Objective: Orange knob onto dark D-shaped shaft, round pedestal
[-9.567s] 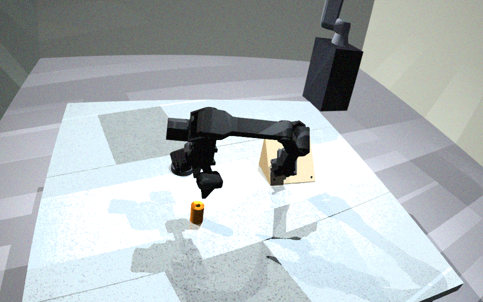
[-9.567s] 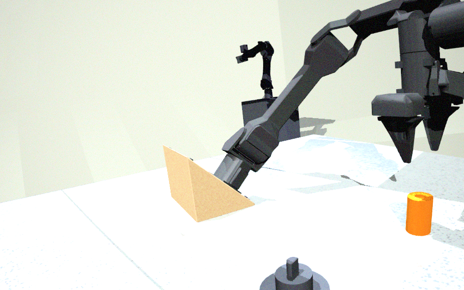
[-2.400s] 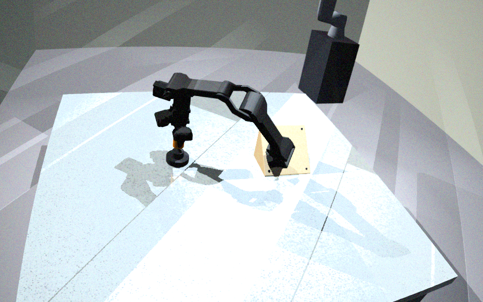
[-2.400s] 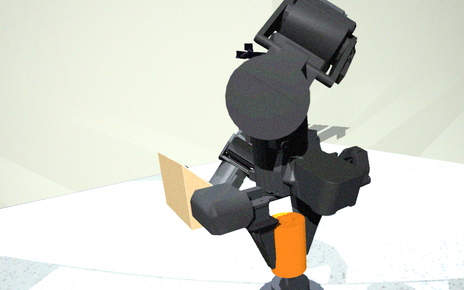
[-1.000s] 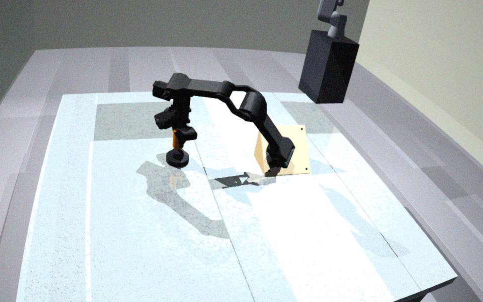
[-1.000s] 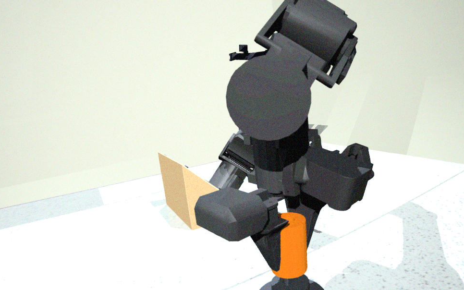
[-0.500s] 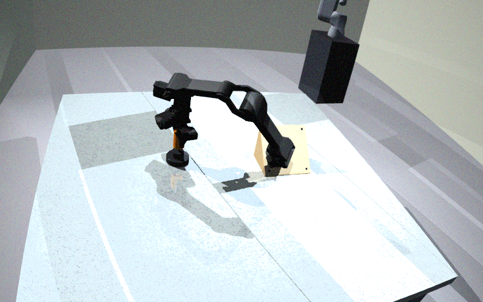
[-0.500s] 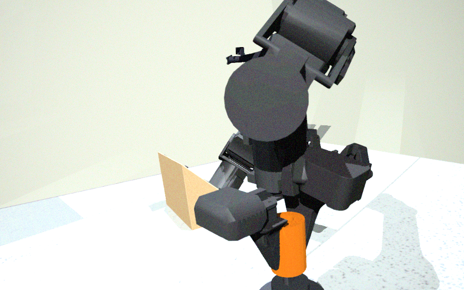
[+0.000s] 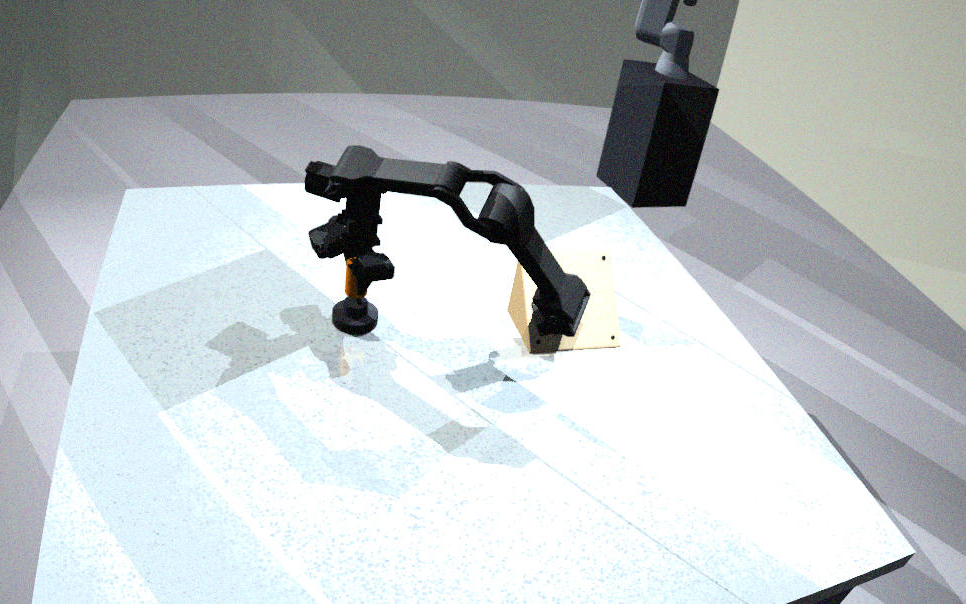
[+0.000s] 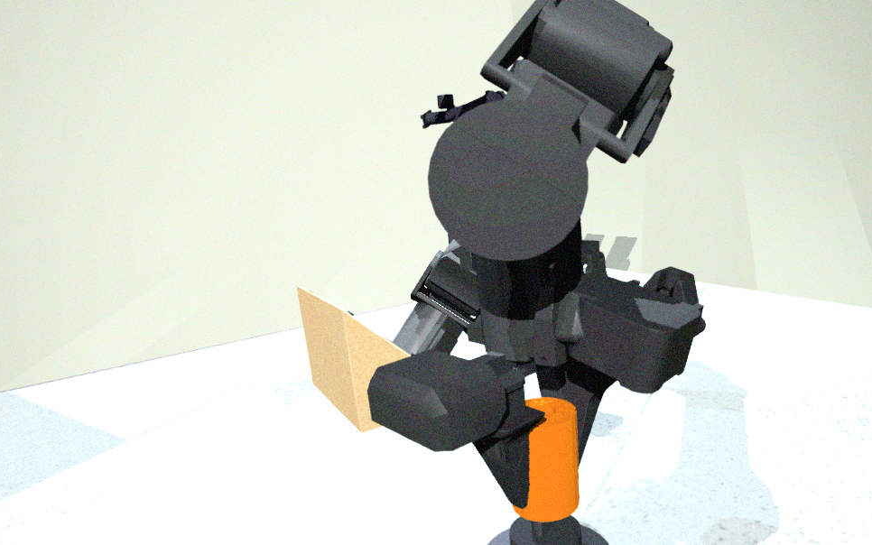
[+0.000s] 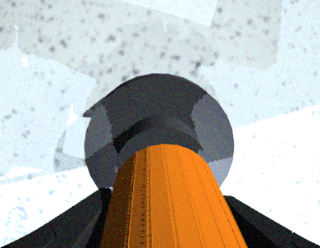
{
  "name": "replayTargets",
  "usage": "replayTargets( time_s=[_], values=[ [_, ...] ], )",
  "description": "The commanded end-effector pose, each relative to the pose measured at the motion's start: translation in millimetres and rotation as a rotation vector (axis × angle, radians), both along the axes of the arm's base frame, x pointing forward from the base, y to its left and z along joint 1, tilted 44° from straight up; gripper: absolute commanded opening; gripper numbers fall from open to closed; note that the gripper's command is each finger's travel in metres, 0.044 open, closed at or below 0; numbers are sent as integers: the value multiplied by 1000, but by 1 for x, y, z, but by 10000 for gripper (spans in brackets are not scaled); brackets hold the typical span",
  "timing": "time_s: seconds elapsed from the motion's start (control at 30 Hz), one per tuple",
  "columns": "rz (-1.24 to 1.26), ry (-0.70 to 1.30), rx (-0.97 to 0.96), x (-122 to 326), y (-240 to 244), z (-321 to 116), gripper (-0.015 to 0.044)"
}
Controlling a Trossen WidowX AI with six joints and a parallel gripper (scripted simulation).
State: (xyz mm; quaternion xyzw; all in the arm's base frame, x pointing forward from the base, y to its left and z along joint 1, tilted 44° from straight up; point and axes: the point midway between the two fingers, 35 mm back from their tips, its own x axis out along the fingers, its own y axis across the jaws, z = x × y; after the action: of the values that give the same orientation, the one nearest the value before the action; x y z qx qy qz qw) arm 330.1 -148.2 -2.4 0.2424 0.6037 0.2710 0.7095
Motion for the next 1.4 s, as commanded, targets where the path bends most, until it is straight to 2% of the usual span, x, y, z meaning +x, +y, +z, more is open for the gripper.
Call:
replayTargets(
  time_s=[0.0, 1.37],
  values=[
    [0, -2, 2, -1, 1, -2, 0],
    [0, -2, 2, -3, 1, -1, 0]
  ],
)
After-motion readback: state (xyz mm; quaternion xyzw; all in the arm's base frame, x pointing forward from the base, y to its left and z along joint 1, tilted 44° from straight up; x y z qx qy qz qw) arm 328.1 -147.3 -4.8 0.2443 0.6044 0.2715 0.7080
